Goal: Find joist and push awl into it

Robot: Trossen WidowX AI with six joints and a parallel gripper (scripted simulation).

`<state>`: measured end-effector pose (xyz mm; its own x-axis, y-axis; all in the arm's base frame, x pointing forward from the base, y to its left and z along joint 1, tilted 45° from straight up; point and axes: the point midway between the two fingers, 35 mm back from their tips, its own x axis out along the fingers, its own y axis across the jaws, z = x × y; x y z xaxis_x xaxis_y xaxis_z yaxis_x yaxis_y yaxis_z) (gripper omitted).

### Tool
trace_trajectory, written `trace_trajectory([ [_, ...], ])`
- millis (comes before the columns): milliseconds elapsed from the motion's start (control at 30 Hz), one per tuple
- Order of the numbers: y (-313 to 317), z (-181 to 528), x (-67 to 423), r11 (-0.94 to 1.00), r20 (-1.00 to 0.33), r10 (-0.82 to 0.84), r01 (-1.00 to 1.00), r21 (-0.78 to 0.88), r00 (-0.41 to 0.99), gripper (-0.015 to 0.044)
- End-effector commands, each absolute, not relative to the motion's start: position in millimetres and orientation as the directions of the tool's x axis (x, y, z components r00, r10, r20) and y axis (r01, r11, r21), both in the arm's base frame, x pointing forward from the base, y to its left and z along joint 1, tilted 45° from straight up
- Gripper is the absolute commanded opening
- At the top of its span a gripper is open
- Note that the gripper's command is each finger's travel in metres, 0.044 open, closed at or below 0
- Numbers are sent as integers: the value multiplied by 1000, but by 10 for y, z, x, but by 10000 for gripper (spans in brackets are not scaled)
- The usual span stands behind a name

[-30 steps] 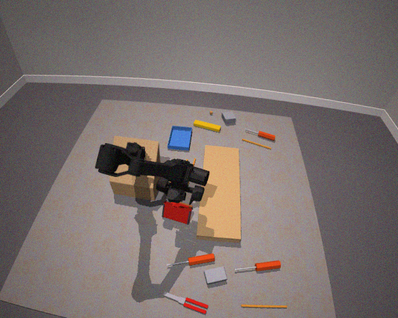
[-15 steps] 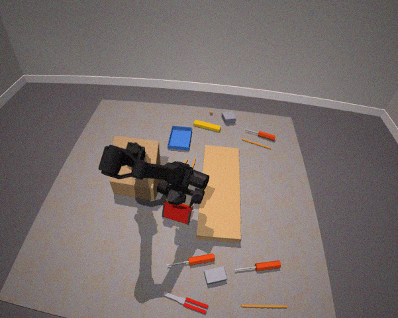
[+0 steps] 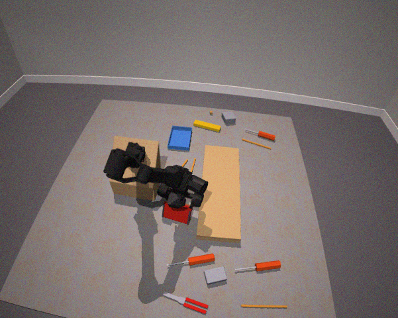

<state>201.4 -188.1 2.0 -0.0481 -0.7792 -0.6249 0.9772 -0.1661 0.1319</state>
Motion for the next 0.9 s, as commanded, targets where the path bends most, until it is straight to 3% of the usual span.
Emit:
trace_trajectory([
  [0, -1919, -40, 1995, -162, -628, -777, 979, 122, -50, 440],
  [133, -1947, -63, 1988, -161, -627, -778, 979, 122, -50, 440],
  [633, -1947, -63, 1988, -161, -627, -778, 979, 122, -50, 340],
  [867, -1907, -30, 1999, -162, -628, -776, 979, 122, -50, 156],
])
